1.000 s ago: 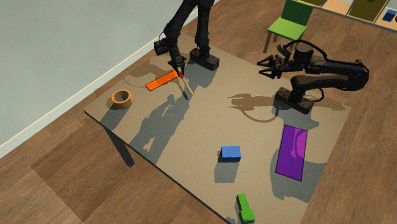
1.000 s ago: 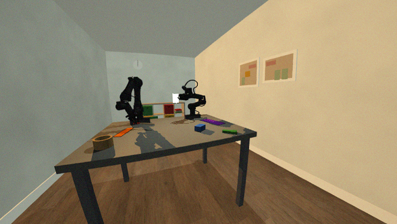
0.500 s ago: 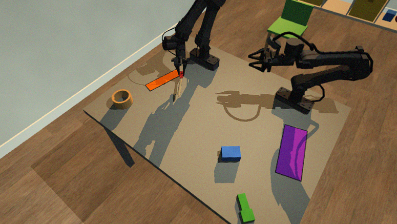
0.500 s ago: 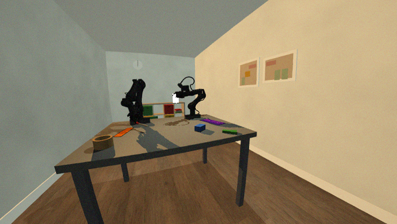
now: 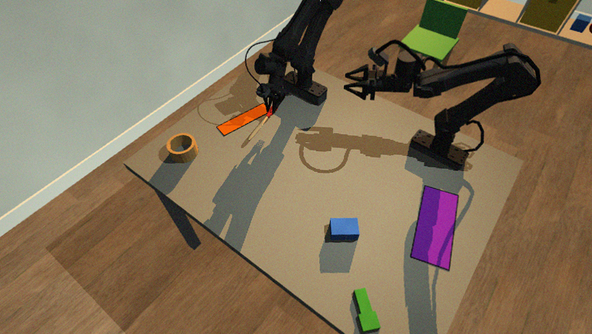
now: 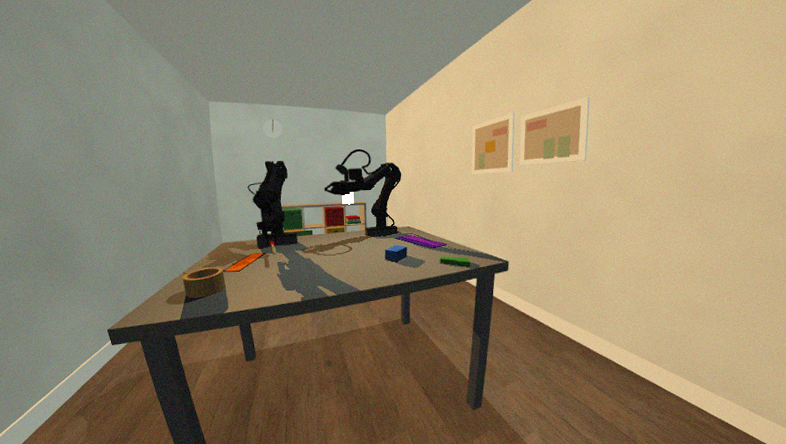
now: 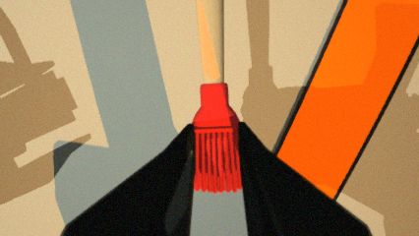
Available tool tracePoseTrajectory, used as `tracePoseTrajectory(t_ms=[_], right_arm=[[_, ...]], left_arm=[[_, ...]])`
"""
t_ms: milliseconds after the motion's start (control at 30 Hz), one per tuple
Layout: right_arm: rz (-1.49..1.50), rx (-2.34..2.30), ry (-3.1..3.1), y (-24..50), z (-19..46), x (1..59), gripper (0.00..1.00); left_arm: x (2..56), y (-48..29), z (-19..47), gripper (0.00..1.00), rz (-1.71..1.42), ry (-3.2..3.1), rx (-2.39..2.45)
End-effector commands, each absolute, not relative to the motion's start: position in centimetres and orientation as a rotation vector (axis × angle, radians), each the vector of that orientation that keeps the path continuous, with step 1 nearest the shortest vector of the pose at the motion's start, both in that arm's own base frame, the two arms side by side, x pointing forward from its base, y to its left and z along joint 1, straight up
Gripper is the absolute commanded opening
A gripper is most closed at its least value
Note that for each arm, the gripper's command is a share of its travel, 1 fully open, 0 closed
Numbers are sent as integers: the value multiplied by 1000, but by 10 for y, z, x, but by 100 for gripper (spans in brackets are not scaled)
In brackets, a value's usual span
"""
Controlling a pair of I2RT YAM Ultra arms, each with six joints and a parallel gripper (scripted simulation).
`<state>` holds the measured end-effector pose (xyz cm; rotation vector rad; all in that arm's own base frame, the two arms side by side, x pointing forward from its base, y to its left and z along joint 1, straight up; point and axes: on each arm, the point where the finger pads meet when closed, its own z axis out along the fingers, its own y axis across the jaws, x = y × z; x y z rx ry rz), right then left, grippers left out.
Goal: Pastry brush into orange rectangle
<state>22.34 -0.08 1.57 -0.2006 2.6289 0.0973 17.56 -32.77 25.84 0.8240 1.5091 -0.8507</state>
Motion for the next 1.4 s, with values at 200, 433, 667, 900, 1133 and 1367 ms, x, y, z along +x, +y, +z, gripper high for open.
tracePoseTrajectory(t_ms=[200,433,667,900,1133,1367], right_arm=[[-80,266,2593,-11,22,231,19],[-103,370,2569,-4,25,235,19],[-83,328,2569,3,26,238,19],[-48,190,2577,-18,20,232,19],[-68,232,2566,-56,17,229,19],[-80,275,2571,-75,13,224,19]], left_arm=[[177,-397,274,57,-962,1371,823],[172,-447,231,57,-994,1377,883],[169,-464,208,57,-996,1391,907],[166,-473,190,57,-995,1410,933],[166,-473,190,57,-992,1416,937],[166,-473,190,57,-992,1416,937]])
